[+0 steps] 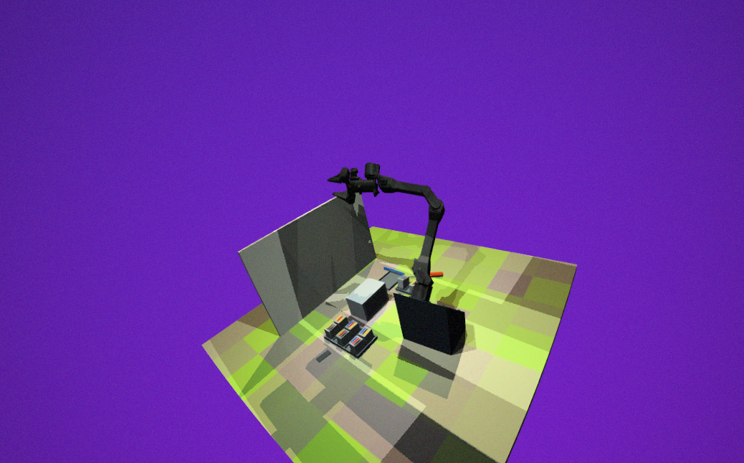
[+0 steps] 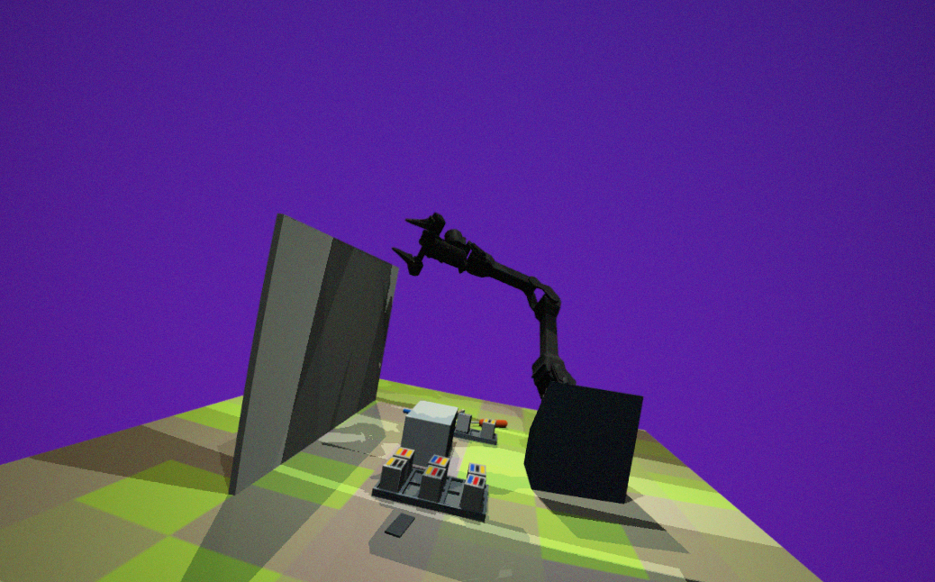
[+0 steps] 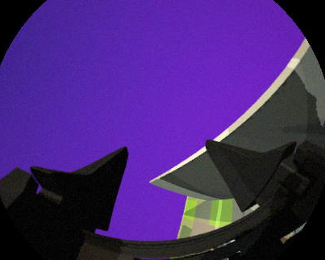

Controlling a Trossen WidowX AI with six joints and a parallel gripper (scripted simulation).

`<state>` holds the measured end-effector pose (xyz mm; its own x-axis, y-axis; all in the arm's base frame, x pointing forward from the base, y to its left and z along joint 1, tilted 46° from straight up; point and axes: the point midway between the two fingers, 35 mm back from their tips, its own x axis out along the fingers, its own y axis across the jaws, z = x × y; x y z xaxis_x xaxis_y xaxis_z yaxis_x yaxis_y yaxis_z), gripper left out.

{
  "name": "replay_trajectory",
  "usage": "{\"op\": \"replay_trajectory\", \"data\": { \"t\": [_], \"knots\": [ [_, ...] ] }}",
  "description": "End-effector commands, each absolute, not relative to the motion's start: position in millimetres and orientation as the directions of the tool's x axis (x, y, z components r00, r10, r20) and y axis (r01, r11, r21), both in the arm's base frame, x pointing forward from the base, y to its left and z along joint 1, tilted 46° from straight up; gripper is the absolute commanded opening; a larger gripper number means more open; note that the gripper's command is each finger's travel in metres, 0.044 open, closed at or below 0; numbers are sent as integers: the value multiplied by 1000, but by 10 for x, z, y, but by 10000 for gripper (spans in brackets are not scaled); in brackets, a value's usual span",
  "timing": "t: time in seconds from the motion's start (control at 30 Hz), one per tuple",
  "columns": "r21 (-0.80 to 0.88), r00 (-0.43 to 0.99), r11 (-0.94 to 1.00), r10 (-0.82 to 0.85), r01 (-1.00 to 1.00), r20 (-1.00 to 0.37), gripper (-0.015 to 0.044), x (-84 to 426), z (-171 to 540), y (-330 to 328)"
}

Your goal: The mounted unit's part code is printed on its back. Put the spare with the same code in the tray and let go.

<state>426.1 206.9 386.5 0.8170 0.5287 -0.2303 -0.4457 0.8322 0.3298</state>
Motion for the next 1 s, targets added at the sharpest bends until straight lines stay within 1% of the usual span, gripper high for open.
{"op": "replay_trajectory", "data": {
  "t": [0.0,0.1,0.2,0.33,0.43,0.5,0.57,0.7,0.77,0.97],
  "knots": [
    [334,800,890,433,-309,-414,440,4400,3300,2056],
    [295,760,936,332,-192,-558,440,4446,2846,2000],
    [208,686,975,200,-72,-699,440,4429,2357,1903],
    [36,553,998,3,49,-833,440,4313,1791,1727],
    [-132,434,986,-164,104,-886,440,4169,1429,1561],
    [-282,335,952,-305,117,-891,440,4032,1191,1412],
    [-431,244,897,-443,103,-863,440,3893,1014,1263],
    [-680,114,733,-677,10,-727,440,3664,828,1000],
    [-716,99,698,-711,-13,-696,440,3634,813,962],
    [-716,99,698,-711,-13,-696,440,3634,813,962]
  ]
}}
